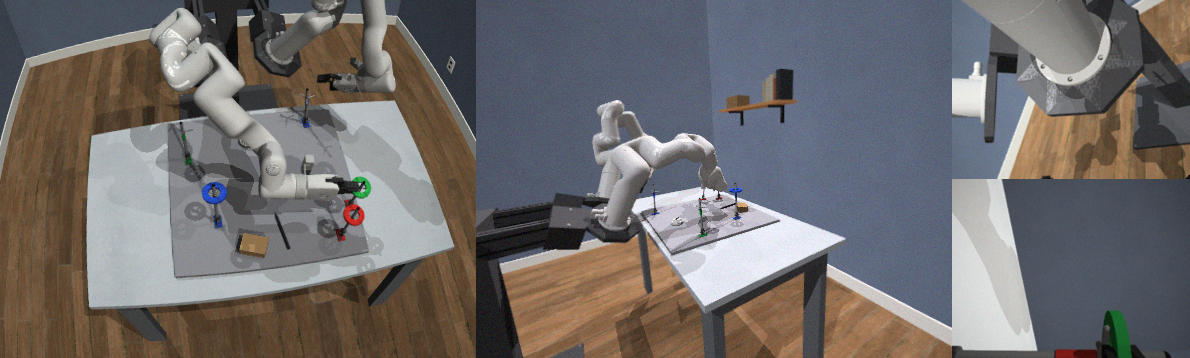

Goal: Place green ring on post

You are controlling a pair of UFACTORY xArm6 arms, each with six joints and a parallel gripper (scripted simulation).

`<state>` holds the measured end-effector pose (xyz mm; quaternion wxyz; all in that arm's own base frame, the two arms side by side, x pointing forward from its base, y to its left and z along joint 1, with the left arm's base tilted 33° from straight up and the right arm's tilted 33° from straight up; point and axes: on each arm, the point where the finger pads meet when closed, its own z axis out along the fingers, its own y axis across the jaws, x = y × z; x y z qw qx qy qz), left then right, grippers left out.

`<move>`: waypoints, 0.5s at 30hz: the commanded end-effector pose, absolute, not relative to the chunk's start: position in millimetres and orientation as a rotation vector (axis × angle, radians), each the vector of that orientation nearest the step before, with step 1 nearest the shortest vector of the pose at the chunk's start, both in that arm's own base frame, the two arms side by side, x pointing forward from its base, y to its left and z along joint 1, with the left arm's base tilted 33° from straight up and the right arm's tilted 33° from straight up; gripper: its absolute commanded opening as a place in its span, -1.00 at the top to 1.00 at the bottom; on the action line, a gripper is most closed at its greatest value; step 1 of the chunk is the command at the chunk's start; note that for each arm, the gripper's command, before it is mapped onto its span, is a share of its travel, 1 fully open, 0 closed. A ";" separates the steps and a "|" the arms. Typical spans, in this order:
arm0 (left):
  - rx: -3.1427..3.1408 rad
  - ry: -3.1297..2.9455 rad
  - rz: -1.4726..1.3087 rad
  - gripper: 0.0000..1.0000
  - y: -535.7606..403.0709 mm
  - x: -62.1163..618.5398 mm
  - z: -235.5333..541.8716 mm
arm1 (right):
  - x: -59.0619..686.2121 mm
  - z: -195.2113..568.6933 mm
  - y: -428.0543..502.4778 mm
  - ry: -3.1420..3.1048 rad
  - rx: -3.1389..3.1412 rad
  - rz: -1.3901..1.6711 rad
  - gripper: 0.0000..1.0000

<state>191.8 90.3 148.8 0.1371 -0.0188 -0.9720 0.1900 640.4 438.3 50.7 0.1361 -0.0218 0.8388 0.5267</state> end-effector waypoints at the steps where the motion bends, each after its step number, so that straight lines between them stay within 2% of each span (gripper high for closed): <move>1: -0.055 -2.814 0.549 -1.00 90.5 192.0 149.2 | 640.4 52.5 439.3 2.426 -0.066 1.526 0.98; 15: -0.055 -2.814 0.549 -1.00 90.5 192.0 149.2 | 637.0 68.1 447.4 2.427 -0.066 1.526 1.00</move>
